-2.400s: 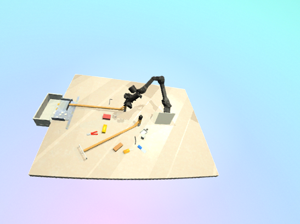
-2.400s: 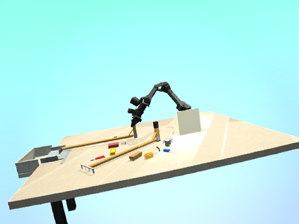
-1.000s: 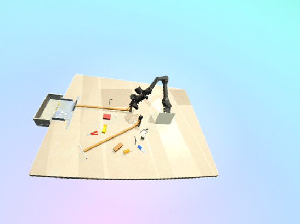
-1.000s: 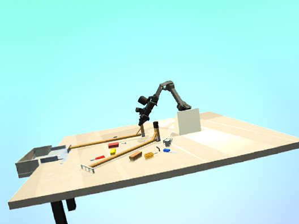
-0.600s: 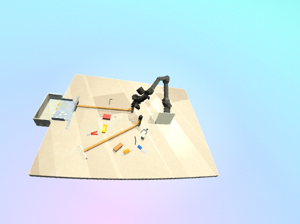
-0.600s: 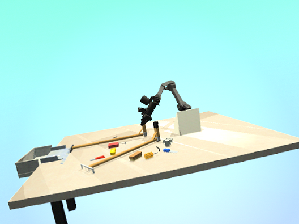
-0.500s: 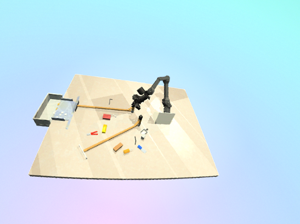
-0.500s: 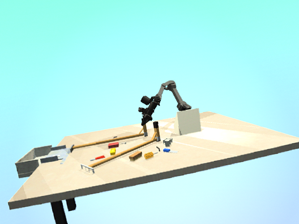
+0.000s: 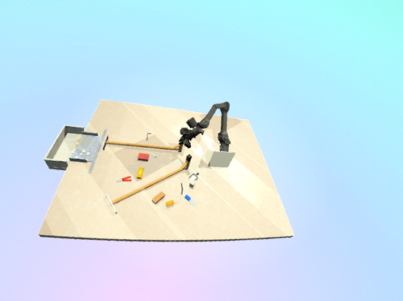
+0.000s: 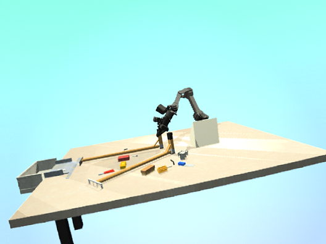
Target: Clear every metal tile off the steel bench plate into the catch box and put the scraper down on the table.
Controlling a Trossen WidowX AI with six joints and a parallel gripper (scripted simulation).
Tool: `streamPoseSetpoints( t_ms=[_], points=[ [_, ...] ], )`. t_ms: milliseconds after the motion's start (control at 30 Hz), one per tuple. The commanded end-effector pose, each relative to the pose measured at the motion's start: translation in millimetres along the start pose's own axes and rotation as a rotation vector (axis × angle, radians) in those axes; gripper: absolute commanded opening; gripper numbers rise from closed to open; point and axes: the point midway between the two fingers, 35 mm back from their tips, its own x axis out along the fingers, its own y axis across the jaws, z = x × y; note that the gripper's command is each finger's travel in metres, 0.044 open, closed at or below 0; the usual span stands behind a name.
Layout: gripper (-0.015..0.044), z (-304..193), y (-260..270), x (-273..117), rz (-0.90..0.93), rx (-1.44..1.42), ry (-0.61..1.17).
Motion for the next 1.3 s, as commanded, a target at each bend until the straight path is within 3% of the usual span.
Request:
streamPoseSetpoints(
  t_ms=[0, 400, 1267],
  points=[
    [0.0131, 1.2, -0.1, 0.5, 0.0, 0.0, -0.001],
    [0.044, 1.9, 0.6, -8.7, 0.002, 0.001, 0.001],
    [0.044, 12.5, 1.4, -70.3, -0.002, -0.013, -0.05]
  ],
)
